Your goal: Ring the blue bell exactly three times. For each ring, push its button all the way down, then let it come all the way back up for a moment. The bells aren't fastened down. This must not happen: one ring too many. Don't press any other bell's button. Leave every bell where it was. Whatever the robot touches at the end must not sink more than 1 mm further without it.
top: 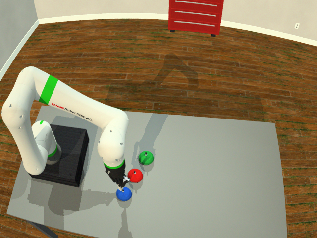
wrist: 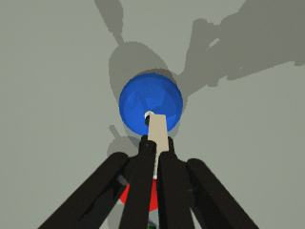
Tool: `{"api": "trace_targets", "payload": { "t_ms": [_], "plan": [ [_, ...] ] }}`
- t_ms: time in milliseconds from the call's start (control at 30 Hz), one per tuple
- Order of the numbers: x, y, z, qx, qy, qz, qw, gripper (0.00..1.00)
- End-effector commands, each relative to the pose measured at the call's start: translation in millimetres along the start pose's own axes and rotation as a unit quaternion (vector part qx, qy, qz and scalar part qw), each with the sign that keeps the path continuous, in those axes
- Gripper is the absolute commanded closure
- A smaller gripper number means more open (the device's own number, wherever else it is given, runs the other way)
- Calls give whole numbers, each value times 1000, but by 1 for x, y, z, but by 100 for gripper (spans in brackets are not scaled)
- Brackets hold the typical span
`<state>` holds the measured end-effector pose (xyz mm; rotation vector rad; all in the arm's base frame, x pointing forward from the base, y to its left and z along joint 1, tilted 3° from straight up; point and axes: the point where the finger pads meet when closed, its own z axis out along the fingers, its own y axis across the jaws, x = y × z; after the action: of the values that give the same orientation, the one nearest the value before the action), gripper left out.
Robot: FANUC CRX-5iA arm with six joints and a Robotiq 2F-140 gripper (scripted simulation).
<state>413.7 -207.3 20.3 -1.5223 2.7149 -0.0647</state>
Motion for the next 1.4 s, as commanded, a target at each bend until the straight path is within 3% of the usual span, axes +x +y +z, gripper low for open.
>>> {"api": "trace_targets", "payload": {
  "t_ms": [0,1367],
  "plan": [
    [0,0,0,0,0,0,1000,100],
    [0,0,10,0,0,0,1000,100]
  ]
}}
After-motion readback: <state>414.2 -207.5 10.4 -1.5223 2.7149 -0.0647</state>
